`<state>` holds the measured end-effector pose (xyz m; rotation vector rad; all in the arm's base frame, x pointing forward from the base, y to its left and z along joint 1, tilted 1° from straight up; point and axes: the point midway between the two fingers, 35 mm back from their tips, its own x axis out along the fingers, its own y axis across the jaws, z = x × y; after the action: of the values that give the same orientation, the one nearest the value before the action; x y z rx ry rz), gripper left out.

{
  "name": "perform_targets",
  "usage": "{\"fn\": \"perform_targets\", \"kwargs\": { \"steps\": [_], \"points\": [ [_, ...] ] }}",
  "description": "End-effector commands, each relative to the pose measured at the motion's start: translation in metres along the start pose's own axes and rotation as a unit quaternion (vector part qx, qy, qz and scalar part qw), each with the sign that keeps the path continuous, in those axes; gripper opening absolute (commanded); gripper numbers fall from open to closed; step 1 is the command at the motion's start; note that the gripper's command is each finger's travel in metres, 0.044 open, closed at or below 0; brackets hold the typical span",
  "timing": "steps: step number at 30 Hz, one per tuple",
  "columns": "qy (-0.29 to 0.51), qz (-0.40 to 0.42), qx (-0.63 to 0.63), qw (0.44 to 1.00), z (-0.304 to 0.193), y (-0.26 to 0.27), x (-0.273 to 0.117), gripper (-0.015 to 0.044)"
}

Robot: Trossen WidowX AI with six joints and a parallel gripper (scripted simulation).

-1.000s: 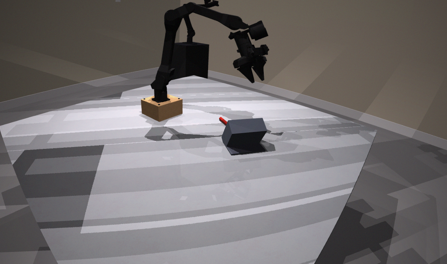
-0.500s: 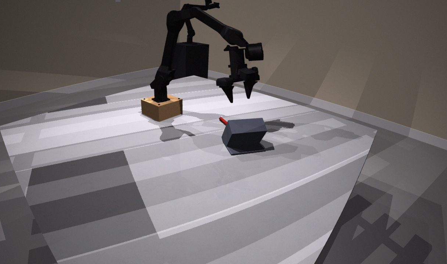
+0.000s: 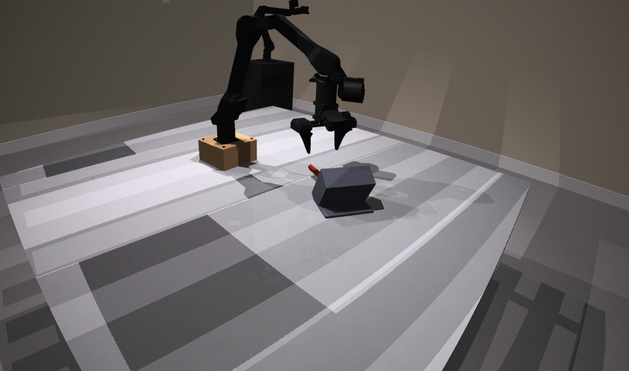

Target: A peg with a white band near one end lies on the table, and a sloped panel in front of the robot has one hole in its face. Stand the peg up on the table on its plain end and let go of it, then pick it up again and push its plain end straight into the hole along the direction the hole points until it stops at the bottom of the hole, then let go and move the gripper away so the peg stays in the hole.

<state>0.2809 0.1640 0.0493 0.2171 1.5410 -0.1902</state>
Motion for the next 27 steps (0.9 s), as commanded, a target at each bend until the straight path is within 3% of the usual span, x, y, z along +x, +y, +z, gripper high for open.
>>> {"fn": "perform_targets", "kwargs": {
  "steps": [1, 27],
  "points": [
    [0.006, -0.002, 0.005, 1.000, -0.001, -0.001, 0.008, 0.0440],
    [0.006, -0.002, 0.005, 1.000, -0.001, 0.000, 0.050, 0.0440]
  ]
}}
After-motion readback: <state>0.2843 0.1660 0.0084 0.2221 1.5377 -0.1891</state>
